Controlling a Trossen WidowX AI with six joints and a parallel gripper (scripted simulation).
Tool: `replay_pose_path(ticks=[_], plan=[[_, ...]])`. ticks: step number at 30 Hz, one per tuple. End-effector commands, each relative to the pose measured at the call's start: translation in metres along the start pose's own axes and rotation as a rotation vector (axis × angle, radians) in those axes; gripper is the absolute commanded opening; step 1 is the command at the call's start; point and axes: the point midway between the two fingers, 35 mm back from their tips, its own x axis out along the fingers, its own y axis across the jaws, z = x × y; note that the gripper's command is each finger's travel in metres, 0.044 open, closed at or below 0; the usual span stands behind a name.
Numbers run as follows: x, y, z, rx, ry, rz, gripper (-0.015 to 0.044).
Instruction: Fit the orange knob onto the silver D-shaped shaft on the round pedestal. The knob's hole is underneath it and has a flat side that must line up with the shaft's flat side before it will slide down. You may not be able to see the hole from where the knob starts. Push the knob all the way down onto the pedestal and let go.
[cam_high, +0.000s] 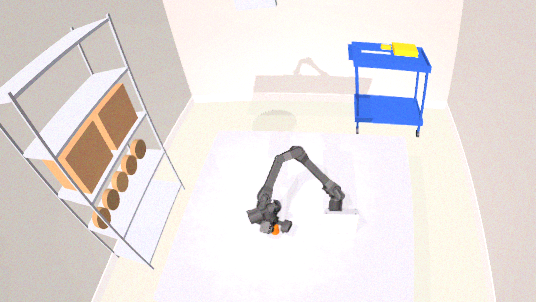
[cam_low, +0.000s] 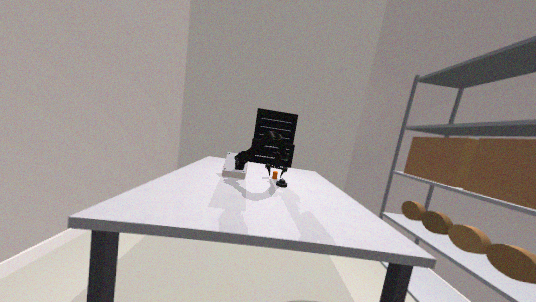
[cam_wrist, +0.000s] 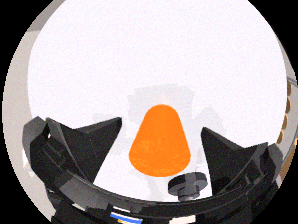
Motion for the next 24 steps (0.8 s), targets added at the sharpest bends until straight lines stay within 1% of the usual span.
replay_pose_path(ticks=[1, 10, 15, 18, 20, 21, 24], plan=[[0.003, 0.001, 0.000, -0.007, 0.005, -0.002, 0.0414], [0.003, 0.001, 0.000, -0.007, 0.005, -0.002, 0.0177], [0.003, 0.001, 0.000, -0.007, 0.005, -0.002, 0.0144], [-0.001, 0.001, 0.001, -0.007, 0.004, -0.002, 0.0065], [-0.013, -0.001, 0.004, -0.008, 0.001, -0.002, 0.0013], [-0.020, -0.001, 0.005, -0.008, 0.000, -0.002, 0.0000], [-0.040, -0.002, 0.007, -0.009, -0.003, -0.001, 0.0000]])
